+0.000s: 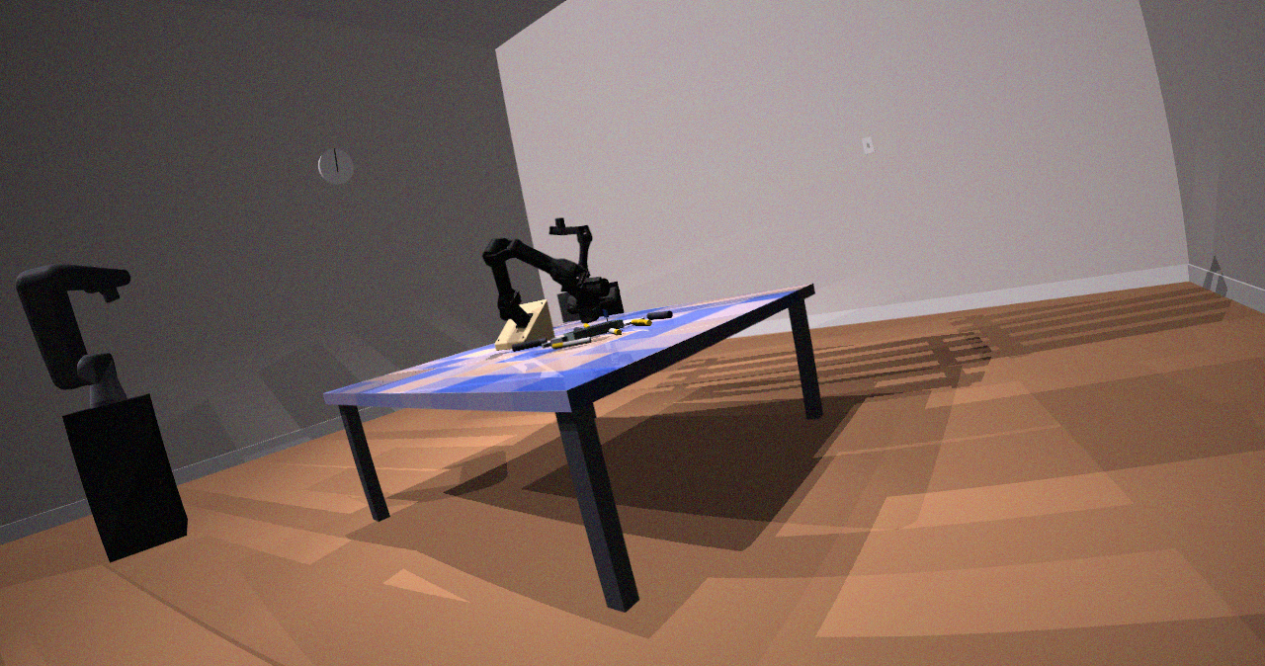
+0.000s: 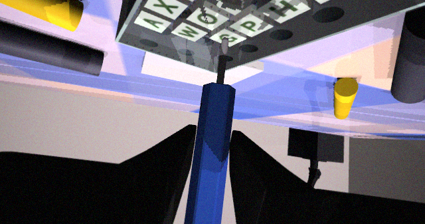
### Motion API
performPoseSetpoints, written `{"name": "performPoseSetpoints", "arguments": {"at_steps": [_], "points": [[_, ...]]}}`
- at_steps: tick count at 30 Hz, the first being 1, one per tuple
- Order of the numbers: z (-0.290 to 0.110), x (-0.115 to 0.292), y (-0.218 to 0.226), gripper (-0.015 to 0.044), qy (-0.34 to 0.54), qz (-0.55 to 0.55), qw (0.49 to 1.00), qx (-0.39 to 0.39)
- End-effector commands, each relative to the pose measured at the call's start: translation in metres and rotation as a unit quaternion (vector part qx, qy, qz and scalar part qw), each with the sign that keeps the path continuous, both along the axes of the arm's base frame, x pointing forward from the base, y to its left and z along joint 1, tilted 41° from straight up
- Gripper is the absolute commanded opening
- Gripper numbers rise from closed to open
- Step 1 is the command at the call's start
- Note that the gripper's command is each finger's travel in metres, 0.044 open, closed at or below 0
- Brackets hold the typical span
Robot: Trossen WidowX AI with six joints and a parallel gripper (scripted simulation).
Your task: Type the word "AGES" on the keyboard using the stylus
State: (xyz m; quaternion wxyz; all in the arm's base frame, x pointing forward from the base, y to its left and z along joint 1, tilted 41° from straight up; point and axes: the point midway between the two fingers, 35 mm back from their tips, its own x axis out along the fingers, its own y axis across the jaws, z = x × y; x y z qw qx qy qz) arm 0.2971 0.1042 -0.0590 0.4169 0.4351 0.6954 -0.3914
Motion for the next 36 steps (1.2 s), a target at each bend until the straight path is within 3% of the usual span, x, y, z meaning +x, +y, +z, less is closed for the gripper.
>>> {"name": "performPoseSetpoints", "arguments": {"at_steps": [1,15,24,30,33,36], "points": [[-0.002,-0.001,-0.001,0.0081,-0.001,0.003,1.0,-0.001],[-0.002,0.0,-0.002,0.0081,-0.001,0.003,1.0,-0.001],[0.027,-0.003,0.023,0.0081,-0.001,0.003,1.0,0.0],[0.024,-0.005,0.022,0.0085,0.002,0.006,1.0,-0.002],[0.024,-0.005,0.022,0.0065,0.002,0.006,1.0,-0.002],[0.029,-0.003,0.016,0.0,0.001,0.006,1.0,-0.002]]}}
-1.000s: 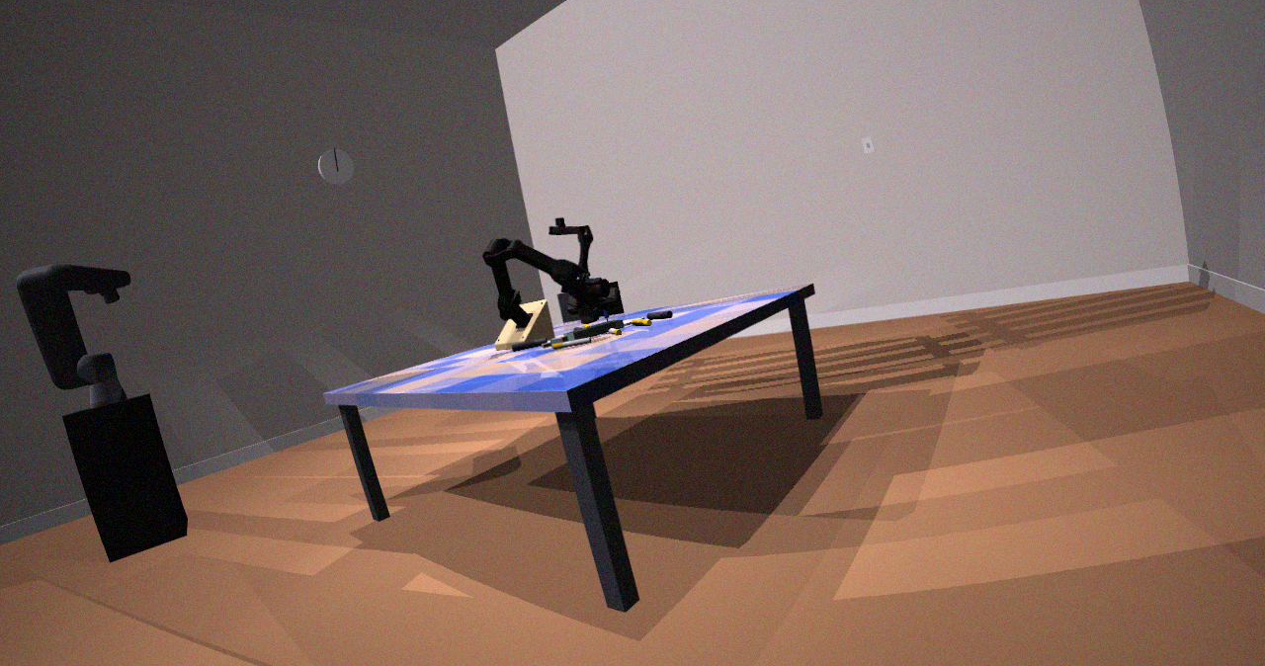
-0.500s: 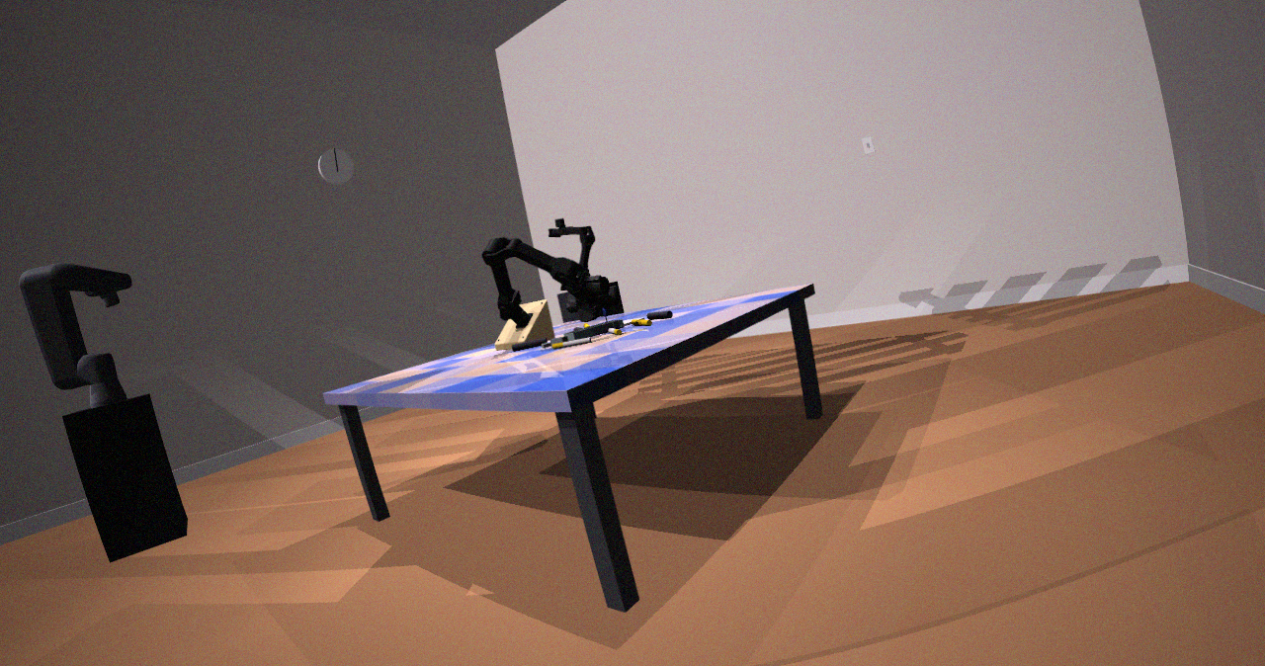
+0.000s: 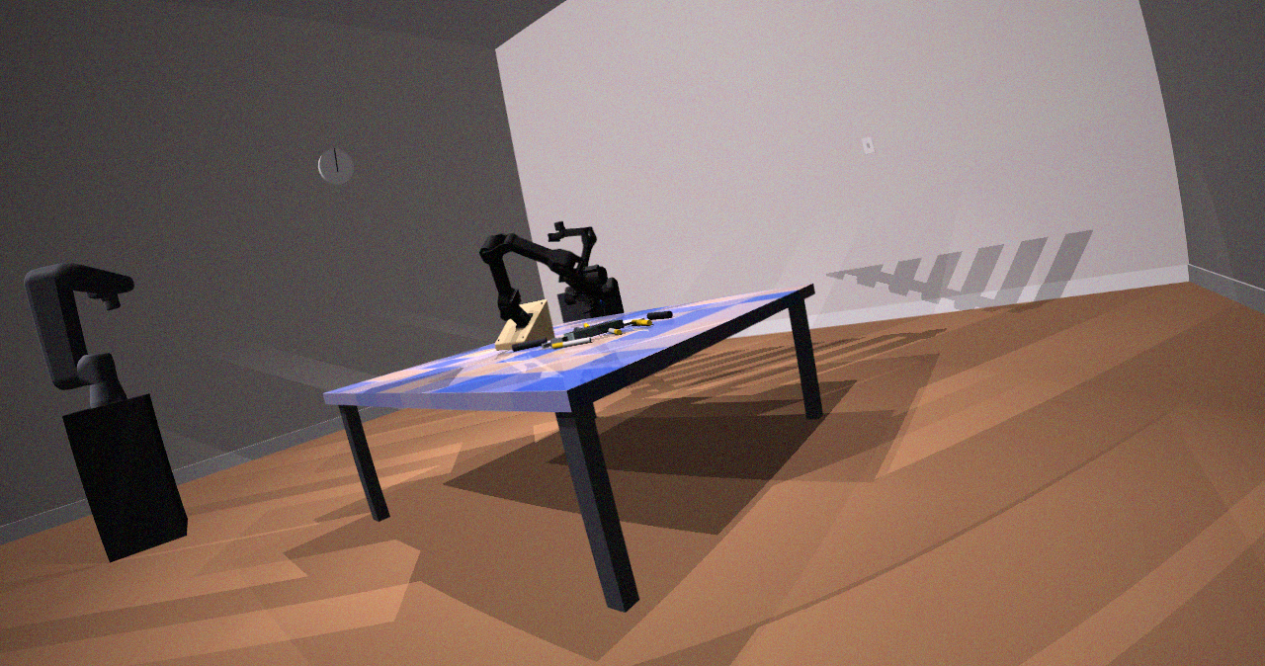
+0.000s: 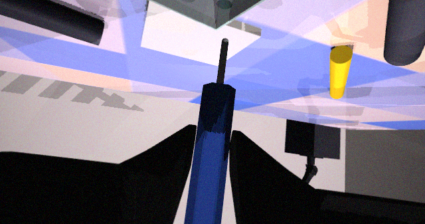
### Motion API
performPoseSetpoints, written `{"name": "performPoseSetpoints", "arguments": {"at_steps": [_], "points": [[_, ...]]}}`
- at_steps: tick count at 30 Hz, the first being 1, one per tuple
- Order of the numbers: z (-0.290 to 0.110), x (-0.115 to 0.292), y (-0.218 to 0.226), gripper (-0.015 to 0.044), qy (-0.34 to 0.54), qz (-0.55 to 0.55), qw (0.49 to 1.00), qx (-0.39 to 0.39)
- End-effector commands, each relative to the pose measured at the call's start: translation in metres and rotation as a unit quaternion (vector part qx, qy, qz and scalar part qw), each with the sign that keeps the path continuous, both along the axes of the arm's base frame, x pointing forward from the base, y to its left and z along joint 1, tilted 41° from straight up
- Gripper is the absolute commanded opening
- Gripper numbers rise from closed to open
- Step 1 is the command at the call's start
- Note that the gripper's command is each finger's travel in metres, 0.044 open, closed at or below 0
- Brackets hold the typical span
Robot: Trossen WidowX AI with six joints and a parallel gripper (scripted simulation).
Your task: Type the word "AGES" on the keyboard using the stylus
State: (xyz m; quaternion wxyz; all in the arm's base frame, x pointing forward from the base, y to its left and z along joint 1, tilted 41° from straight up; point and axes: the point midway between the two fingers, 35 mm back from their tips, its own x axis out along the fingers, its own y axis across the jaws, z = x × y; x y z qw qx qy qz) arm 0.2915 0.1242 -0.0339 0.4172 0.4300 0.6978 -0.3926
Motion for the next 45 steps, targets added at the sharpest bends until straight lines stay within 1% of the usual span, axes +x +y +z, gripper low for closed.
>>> {"name": "performPoseSetpoints", "arguments": {"at_steps": [1,11,21,25,30,34,37,45], "points": [[0.007,0.004,-0.007,0.0,-0.003,0.001,1.0,0.0],[0.056,0.018,-0.064,0.0,-0.005,0.0,1.0,-0.003],[0.108,0.014,-0.119,0.0,-0.005,-0.001,1.0,-0.002],[0.109,0.014,-0.12,0.0,-0.005,-0.001,1.0,-0.002],[0.095,0.015,-0.13,0.0,-0.005,-0.001,1.0,-0.003],[0.092,0.016,-0.132,0.0,-0.005,-0.001,1.0,-0.003],[0.09,0.016,-0.133,0.0079,-0.005,-0.001,1.0,-0.003],[0.09,0.016,-0.133,0.0081,-0.005,-0.001,1.0,-0.003]]}}
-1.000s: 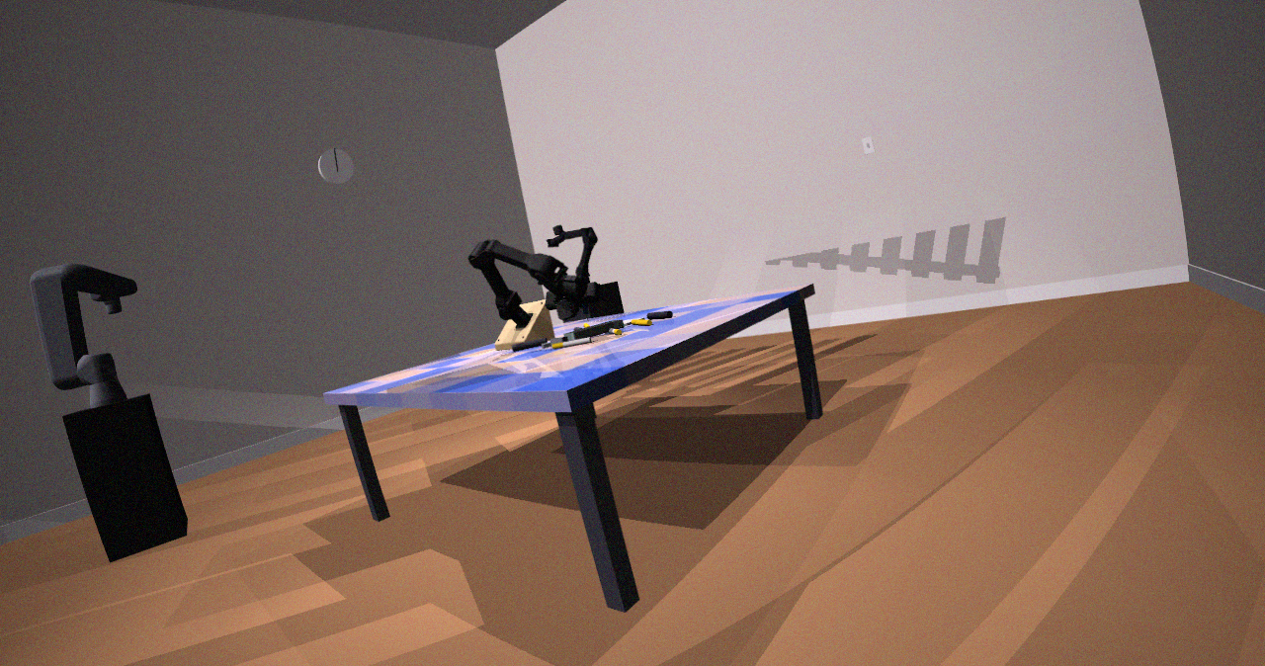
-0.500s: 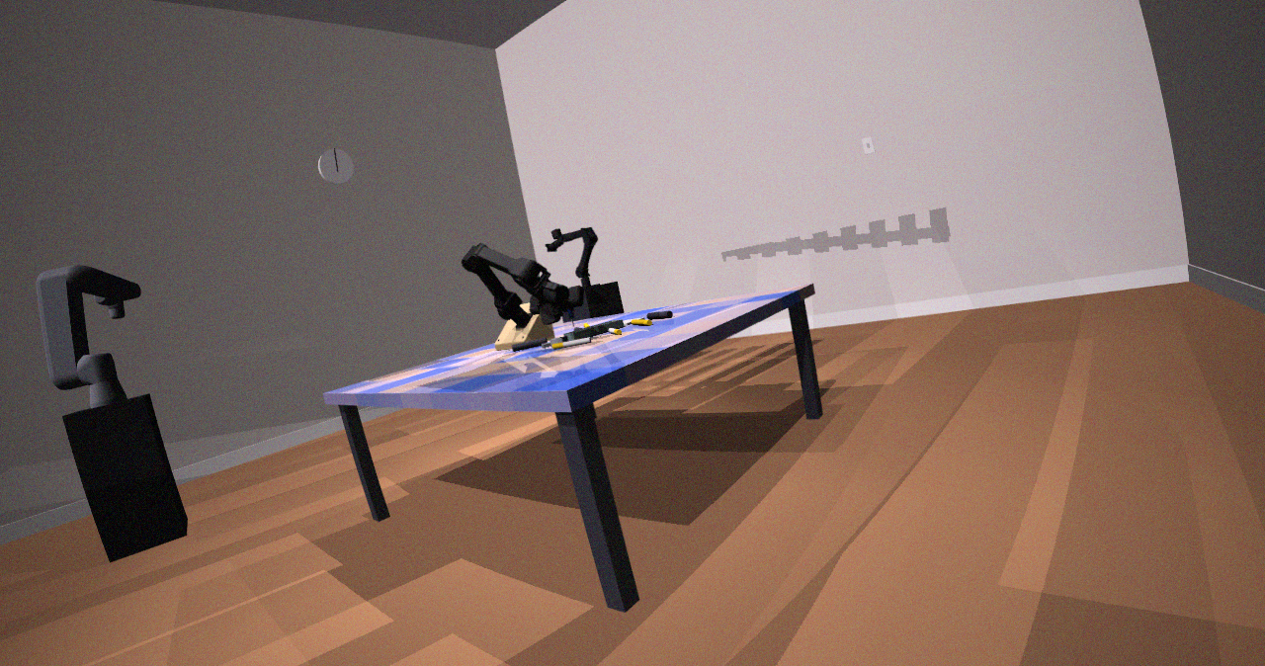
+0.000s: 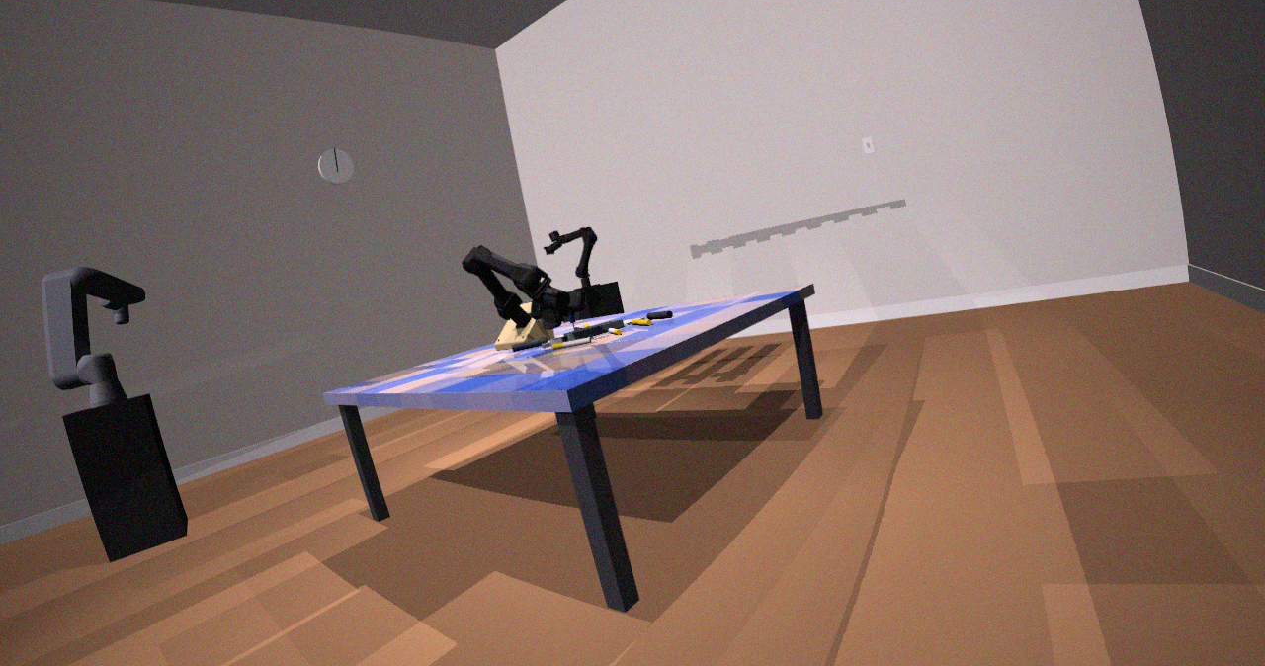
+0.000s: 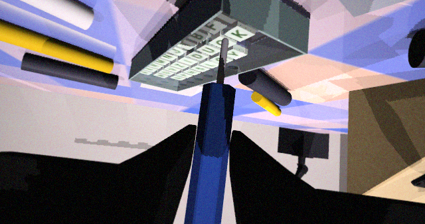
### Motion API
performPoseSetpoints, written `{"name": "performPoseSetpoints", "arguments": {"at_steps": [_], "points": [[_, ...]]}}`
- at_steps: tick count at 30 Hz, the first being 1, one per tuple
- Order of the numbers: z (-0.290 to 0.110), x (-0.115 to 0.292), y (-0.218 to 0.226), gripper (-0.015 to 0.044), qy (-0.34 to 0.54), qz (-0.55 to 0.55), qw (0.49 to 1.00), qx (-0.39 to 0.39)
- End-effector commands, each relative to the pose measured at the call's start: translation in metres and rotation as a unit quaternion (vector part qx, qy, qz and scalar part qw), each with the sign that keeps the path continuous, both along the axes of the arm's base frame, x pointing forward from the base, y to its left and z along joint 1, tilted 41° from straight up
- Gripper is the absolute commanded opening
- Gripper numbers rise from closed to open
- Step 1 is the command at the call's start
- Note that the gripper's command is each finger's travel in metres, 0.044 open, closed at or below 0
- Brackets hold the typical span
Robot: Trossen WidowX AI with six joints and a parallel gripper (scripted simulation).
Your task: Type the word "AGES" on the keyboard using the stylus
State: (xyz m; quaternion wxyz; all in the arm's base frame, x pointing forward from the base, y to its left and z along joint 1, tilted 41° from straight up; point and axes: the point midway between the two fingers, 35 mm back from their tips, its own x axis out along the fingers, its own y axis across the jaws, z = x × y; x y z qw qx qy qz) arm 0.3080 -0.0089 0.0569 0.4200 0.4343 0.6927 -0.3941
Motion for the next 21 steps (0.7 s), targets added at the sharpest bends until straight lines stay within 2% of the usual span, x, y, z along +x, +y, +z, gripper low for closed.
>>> {"name": "performPoseSetpoints", "arguments": {"at_steps": [1,21], "points": [[-0.0009,-0.0006,0.0,0.0081,0.0,0.003,1.0,-0.001],[-0.0051,-0.0001,-0.0051,0.0081,0.0,0.003,1.0,-0.001]]}}
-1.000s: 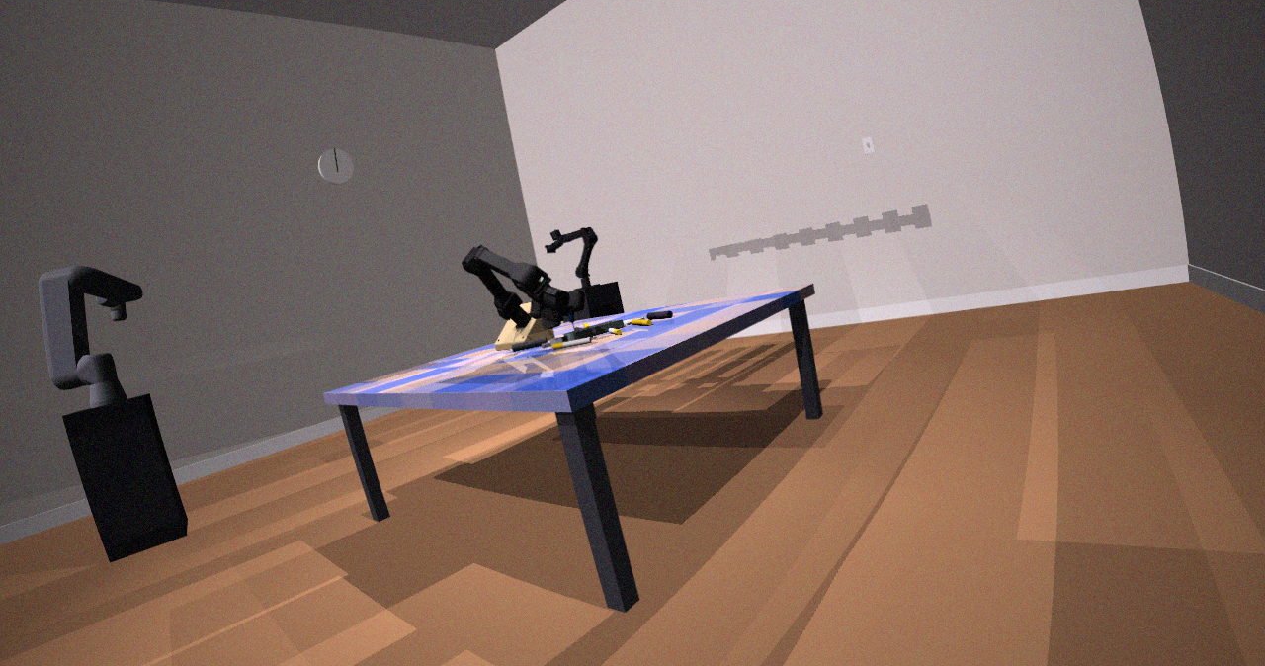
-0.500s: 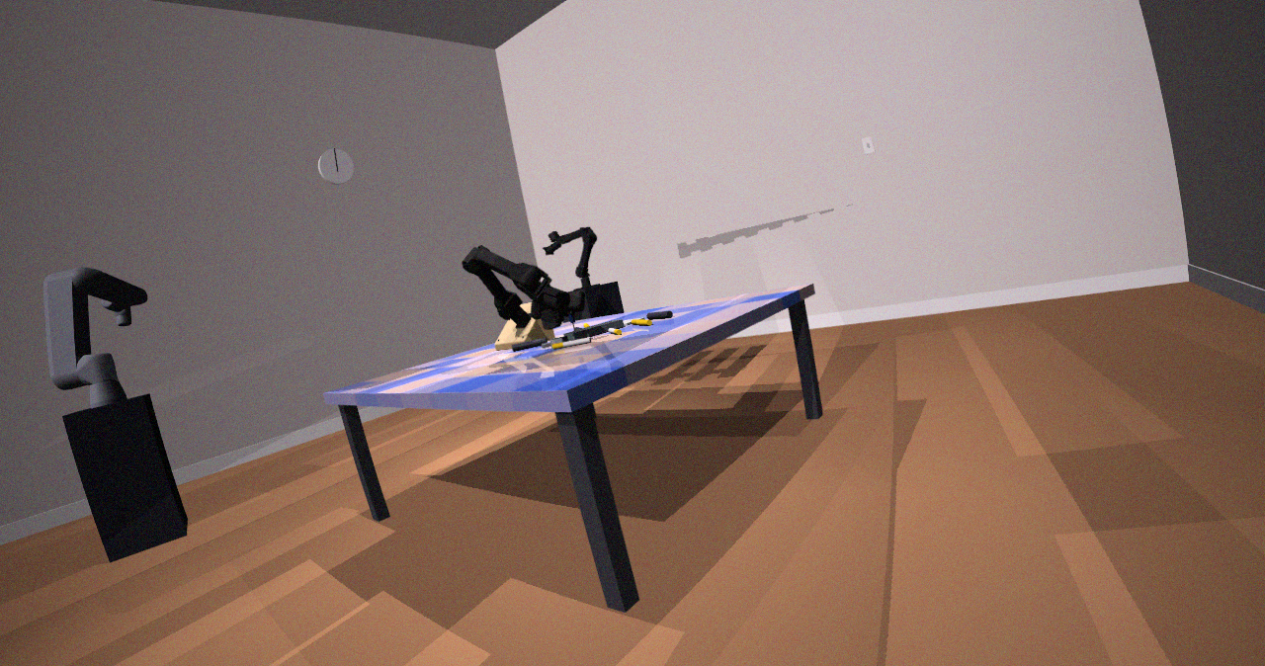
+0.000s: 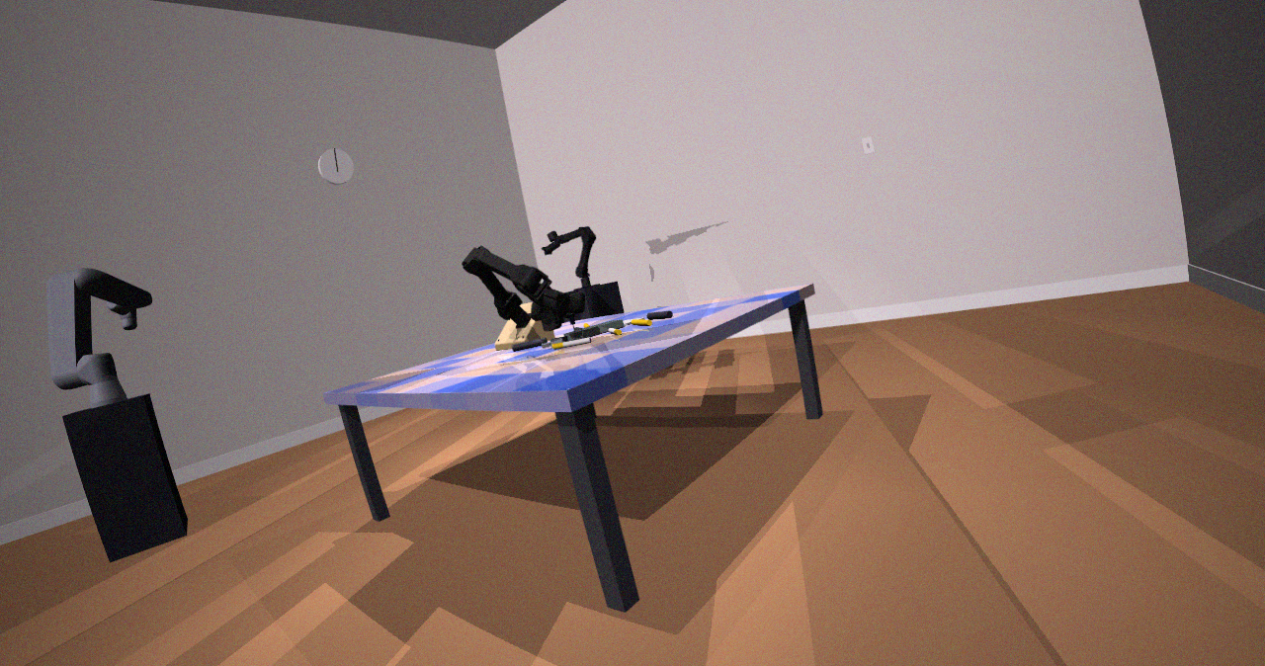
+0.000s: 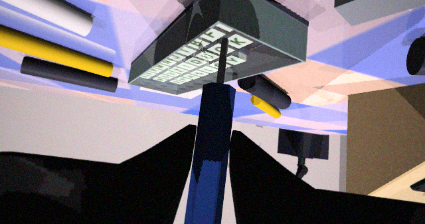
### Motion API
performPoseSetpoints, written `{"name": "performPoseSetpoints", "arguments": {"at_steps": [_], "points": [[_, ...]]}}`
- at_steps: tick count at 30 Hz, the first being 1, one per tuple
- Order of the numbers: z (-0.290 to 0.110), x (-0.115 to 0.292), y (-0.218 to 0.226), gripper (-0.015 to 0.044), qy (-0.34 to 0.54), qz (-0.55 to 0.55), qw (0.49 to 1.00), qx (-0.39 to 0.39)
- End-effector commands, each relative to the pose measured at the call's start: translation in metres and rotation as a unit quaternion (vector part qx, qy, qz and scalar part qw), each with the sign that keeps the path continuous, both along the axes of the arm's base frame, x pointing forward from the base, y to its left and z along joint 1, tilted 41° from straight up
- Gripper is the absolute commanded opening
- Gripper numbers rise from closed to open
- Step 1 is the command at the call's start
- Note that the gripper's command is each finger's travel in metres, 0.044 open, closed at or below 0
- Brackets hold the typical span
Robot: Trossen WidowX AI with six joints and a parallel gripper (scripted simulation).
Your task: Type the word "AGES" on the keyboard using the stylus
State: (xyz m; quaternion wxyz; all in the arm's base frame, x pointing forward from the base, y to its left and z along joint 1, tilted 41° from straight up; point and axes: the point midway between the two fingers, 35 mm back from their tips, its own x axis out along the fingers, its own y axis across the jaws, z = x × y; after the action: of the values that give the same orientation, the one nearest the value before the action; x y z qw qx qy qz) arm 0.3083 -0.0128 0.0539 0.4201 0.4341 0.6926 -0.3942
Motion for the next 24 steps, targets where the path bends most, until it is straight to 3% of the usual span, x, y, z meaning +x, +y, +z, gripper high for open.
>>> {"name": "performPoseSetpoints", "arguments": {"at_steps": [1,24], "points": [[-0.0025,-0.0004,-0.0015,0.0081,0.0,0.003,1.0,-0.001],[-0.0101,0.0003,-0.0081,0.0081,0.0,0.003,1.0,-0.001]]}}
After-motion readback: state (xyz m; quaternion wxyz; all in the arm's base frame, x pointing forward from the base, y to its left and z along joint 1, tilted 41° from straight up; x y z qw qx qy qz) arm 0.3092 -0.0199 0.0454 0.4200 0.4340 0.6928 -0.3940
